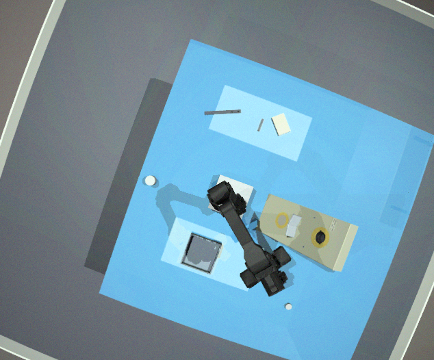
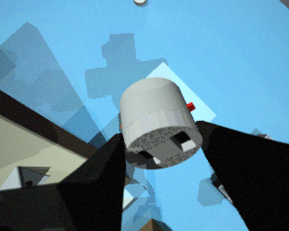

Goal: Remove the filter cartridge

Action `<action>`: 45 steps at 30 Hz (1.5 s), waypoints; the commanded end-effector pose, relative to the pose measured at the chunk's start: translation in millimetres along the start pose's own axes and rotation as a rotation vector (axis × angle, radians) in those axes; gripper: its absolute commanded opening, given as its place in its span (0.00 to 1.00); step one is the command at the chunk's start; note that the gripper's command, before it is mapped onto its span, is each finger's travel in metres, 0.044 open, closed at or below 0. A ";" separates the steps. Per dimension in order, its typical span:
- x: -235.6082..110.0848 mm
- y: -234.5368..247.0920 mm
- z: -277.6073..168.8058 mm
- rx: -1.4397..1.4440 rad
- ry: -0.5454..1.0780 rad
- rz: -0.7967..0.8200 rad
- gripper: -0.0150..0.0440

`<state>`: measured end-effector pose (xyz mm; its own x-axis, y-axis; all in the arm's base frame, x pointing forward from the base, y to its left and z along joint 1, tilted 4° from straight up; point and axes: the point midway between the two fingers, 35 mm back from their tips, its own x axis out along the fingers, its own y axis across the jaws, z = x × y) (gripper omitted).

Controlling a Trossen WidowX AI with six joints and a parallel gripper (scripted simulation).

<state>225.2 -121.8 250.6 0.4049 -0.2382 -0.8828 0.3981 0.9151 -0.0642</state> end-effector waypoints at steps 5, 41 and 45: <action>3.5 -46.1 -7.7 0.224 -0.016 -0.129 0.25; 39.8 -157.7 -86.4 0.702 -0.029 -0.403 0.25; 46.3 -169.6 -104.0 0.755 -0.028 -0.435 0.25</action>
<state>105.2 -247.8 181.4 0.1267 -0.5168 -0.8467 0.9414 0.3316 -0.0615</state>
